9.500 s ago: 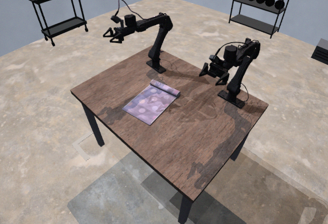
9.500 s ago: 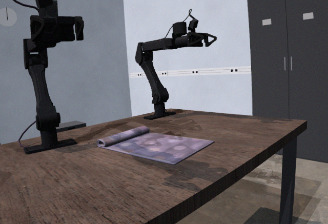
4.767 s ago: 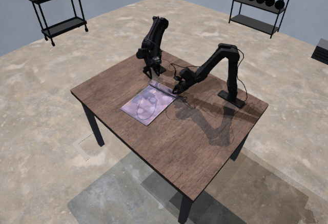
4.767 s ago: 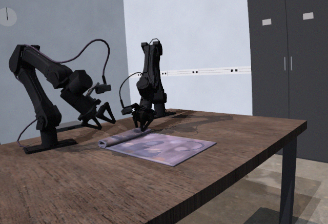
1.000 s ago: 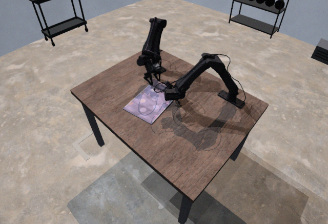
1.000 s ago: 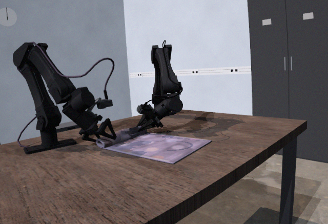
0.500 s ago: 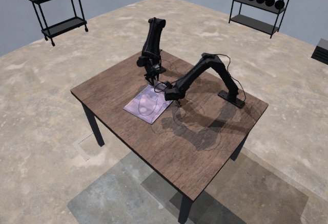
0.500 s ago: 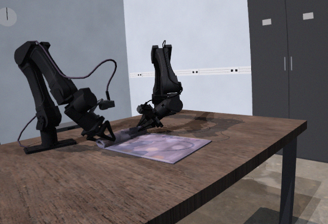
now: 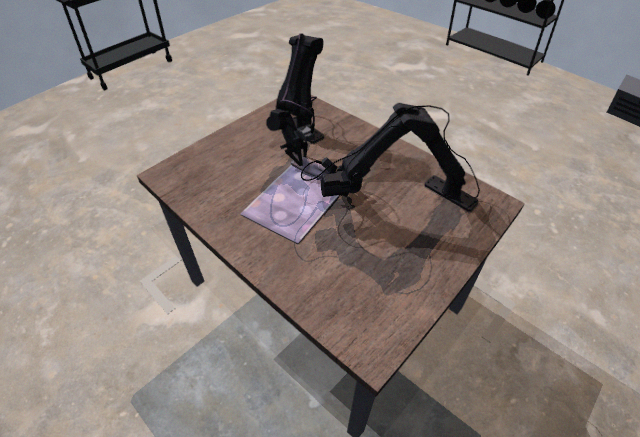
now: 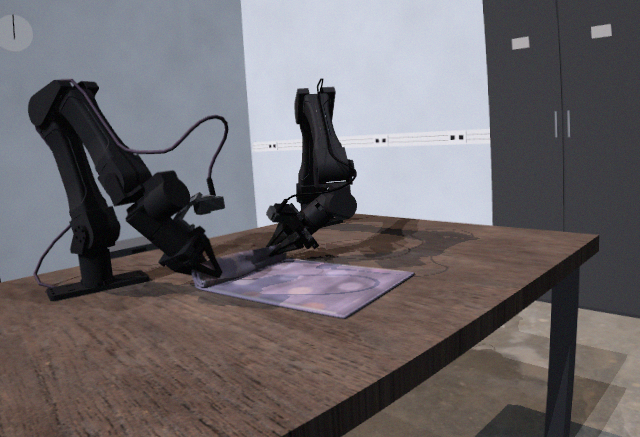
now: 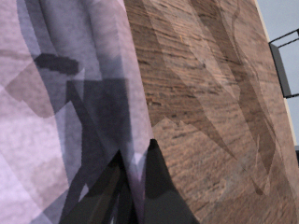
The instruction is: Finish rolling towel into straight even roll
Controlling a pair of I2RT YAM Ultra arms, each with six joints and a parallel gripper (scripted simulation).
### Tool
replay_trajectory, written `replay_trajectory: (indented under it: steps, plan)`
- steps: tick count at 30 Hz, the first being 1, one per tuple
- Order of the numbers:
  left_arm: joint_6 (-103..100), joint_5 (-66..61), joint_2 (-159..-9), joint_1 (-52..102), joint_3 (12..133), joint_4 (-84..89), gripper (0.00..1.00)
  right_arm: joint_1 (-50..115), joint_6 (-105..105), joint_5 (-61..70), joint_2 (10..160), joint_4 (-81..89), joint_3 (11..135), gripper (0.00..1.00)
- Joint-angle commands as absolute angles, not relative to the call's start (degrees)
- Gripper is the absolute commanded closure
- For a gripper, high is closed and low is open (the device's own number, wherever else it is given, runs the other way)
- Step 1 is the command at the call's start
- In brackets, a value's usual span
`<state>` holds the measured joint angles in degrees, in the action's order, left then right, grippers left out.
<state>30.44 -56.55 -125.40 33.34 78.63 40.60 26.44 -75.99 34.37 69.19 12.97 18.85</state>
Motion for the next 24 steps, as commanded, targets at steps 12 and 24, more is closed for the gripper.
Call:
replay_trajectory:
  steps: [12,24]
  plan:
    - [31.0,-55.5,-126.7,33.3,79.4,42.7,0.85,27.1,-75.5,34.8,69.7,11.7,20.2,0.82]
    - [31.1,-55.6,-126.1,33.2,79.6,43.4,0.57,27.2,-75.5,34.8,69.7,11.7,20.2,0.85]
